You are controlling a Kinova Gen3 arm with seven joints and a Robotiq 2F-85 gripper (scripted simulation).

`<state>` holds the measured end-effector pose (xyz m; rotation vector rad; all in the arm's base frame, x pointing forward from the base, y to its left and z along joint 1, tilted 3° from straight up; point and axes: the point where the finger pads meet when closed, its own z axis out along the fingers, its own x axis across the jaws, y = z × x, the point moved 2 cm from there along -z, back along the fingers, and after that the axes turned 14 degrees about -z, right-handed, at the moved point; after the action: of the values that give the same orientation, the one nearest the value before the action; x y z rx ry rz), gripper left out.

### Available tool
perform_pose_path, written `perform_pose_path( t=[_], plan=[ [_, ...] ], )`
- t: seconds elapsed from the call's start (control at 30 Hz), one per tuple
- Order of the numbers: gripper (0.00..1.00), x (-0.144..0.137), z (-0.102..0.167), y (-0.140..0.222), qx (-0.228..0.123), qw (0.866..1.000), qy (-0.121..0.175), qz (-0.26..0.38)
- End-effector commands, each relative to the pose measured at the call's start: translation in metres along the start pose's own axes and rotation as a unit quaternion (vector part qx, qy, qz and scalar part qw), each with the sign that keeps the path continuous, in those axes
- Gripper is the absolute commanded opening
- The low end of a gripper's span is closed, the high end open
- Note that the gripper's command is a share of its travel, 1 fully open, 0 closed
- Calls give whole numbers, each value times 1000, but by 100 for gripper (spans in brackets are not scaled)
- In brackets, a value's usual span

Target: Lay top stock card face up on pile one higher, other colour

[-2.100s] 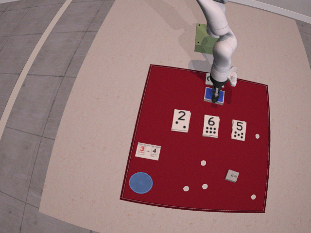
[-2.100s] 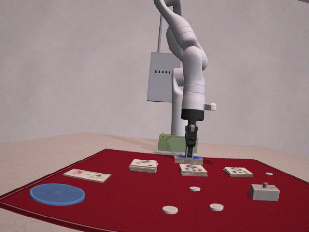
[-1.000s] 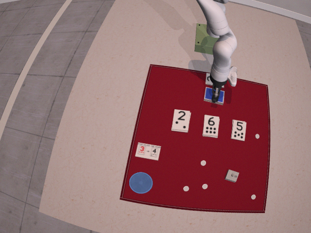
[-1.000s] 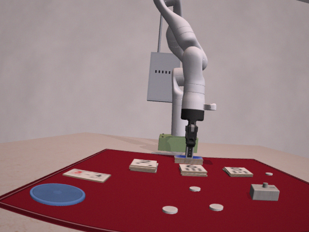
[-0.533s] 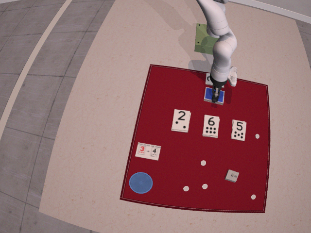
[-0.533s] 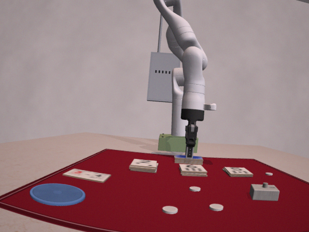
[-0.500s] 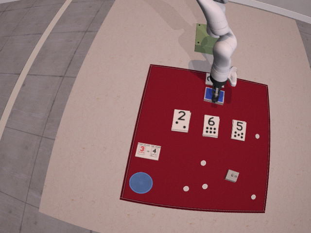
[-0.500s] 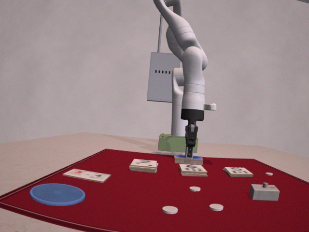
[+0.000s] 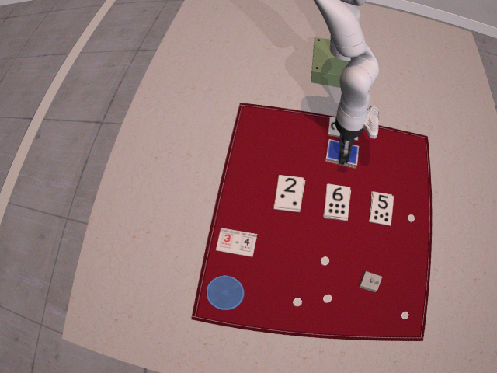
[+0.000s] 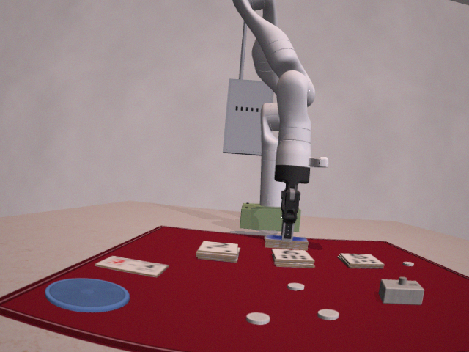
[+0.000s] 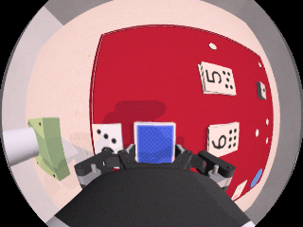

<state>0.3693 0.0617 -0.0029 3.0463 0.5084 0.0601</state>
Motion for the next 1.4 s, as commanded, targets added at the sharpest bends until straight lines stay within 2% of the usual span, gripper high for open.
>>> perform_pose_path(
  t=[0.0,0.2,1.37],
  plan=[
    [72,0,0,-2,2,1000,1,0],
    [72,0,-11,-2,2,1000,1,0],
    [72,-5,-11,5,2,1000,0,-1]
  ],
)
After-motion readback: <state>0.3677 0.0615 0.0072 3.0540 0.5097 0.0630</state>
